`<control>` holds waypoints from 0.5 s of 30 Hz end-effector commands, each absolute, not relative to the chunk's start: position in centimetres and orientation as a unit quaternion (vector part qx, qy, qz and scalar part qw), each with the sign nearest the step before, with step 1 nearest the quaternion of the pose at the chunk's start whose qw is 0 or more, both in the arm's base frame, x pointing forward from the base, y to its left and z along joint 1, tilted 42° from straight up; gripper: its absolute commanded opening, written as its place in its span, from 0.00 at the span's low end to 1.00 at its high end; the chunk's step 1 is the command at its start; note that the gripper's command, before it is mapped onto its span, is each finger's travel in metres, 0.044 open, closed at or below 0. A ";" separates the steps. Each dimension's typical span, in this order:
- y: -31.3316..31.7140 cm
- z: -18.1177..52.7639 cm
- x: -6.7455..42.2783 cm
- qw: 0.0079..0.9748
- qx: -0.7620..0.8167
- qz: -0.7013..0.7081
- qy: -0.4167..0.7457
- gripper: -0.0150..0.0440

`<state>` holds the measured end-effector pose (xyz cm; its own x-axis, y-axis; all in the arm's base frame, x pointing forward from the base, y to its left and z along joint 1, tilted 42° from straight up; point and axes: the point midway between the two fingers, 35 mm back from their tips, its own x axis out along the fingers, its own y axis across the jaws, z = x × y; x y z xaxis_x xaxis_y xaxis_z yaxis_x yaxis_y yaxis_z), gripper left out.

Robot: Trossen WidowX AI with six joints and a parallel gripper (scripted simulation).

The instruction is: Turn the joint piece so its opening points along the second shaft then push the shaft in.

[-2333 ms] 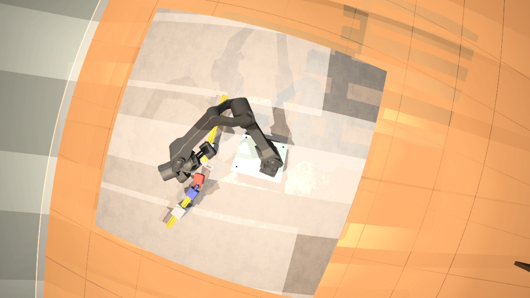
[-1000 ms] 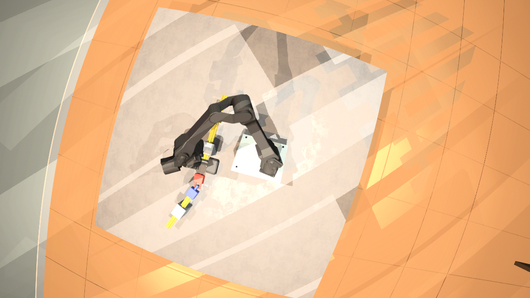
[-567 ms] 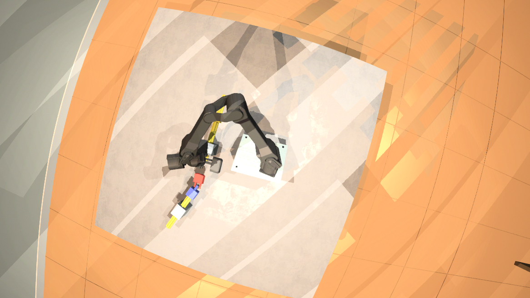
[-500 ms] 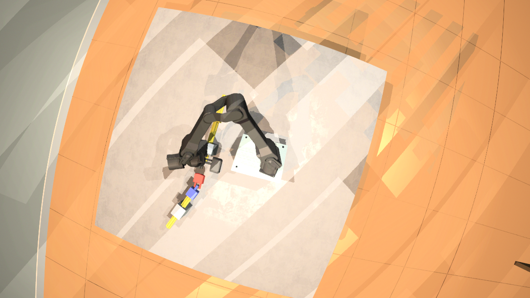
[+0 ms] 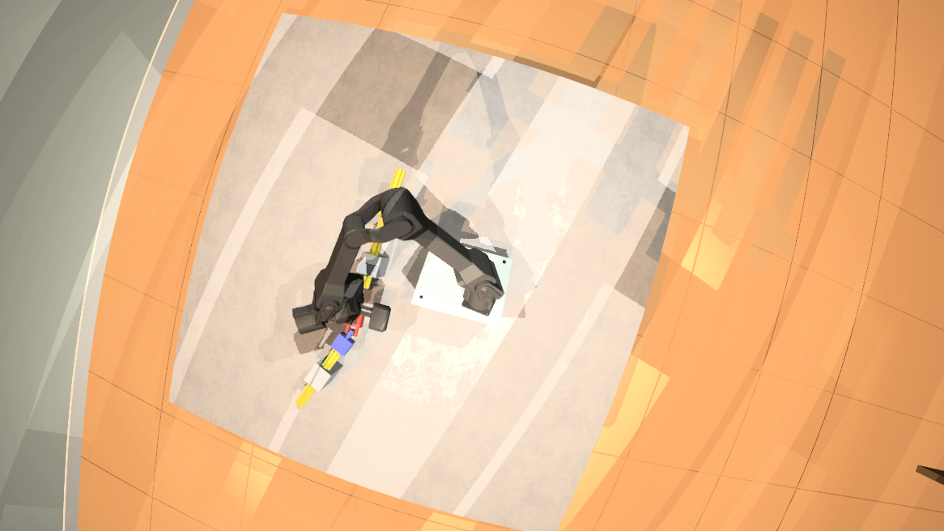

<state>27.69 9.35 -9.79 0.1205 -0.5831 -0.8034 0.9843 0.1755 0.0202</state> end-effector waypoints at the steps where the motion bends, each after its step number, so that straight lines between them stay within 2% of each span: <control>1: 10.2 -10.7 27.4 0.685 0.298 -0.572 0.340 1.00; 15: 9.1 -12.2 27.7 0.685 0.297 -0.572 0.339 1.00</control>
<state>27.69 9.54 -11.63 0.1190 -0.5801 -0.8058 0.9855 0.1681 0.0245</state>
